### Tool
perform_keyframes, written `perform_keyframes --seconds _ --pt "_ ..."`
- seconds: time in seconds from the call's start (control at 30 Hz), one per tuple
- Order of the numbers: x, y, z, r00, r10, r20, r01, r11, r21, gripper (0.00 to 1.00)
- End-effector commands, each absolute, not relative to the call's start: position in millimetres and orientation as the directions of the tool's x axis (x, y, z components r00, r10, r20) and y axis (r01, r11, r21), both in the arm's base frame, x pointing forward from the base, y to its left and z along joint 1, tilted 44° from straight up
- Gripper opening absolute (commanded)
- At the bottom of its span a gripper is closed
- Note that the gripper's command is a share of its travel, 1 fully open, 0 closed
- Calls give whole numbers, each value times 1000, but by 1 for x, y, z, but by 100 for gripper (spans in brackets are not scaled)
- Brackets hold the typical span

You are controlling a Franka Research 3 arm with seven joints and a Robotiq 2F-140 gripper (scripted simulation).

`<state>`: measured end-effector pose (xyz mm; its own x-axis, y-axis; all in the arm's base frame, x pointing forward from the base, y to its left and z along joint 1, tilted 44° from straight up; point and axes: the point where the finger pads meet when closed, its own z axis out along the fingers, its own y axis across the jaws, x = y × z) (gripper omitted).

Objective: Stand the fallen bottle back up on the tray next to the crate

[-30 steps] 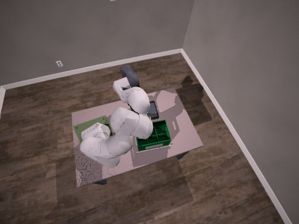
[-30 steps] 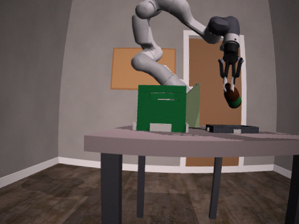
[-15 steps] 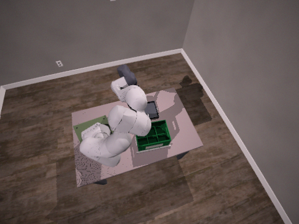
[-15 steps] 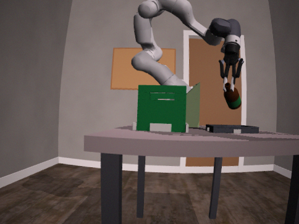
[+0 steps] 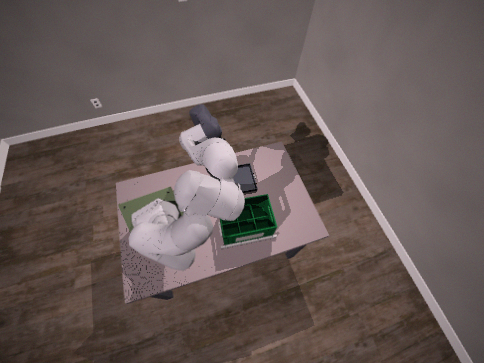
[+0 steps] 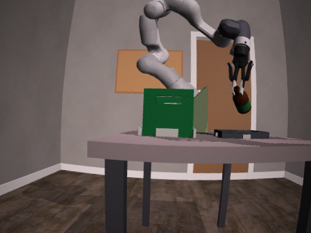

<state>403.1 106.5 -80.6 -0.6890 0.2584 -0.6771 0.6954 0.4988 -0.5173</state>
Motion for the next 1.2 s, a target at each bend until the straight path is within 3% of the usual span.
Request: perform_keyframes --seconds 0.0,1.17 --pt "405 109 -80 -683 259 -683 700 500 -510 0" --pt "405 109 -80 -681 248 -689 700 500 -511 0"
